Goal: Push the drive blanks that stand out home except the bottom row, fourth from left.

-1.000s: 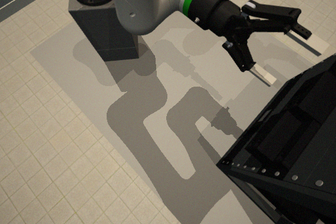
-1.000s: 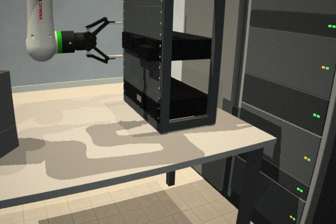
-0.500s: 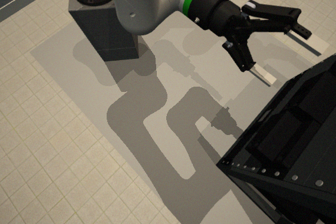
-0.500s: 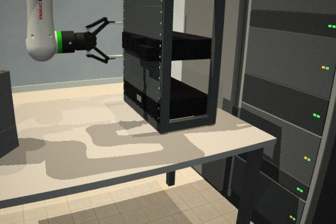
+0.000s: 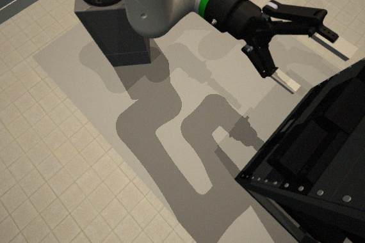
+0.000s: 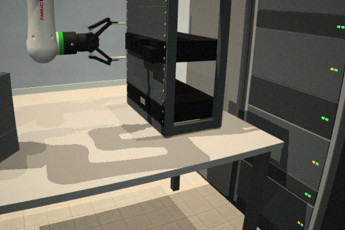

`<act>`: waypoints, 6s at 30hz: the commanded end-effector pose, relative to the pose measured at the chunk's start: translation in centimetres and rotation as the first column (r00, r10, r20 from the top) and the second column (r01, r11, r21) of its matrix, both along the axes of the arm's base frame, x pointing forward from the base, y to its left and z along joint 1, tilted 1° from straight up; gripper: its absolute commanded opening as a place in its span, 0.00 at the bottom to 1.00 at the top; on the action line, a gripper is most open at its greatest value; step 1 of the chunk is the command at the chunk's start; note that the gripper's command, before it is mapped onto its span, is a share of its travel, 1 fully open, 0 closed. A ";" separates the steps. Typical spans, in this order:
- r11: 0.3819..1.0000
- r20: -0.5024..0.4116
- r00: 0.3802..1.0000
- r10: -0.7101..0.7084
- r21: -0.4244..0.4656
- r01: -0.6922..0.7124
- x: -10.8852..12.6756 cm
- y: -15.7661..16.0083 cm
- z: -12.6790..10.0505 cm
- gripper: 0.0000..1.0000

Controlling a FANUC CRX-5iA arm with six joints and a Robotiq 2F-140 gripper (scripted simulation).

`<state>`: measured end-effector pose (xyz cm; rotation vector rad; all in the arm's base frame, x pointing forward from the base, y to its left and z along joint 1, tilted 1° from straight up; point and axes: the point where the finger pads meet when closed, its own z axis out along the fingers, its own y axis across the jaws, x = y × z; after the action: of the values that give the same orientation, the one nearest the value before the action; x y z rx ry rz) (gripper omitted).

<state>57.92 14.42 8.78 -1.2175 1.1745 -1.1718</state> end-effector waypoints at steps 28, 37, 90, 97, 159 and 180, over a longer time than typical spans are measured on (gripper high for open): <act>1.000 0.000 1.000 0.000 0.000 0.000 0.0 0.0 0.0 1.00; 1.000 0.000 1.000 0.000 0.000 0.000 0.0 0.0 0.0 1.00; 1.000 0.000 1.000 0.000 0.000 0.000 -2.4 -2.2 -2.7 0.00; 1.000 0.000 1.000 0.000 0.000 0.000 -0.5 -2.1 -2.7 0.00; 1.000 0.000 1.000 0.000 0.000 0.000 2.5 -2.0 -2.7 0.00; 1.000 0.000 1.000 0.000 0.000 0.000 3.6 -1.9 -2.7 0.00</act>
<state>61.40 12.48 6.08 -1.2175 1.1749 -1.1718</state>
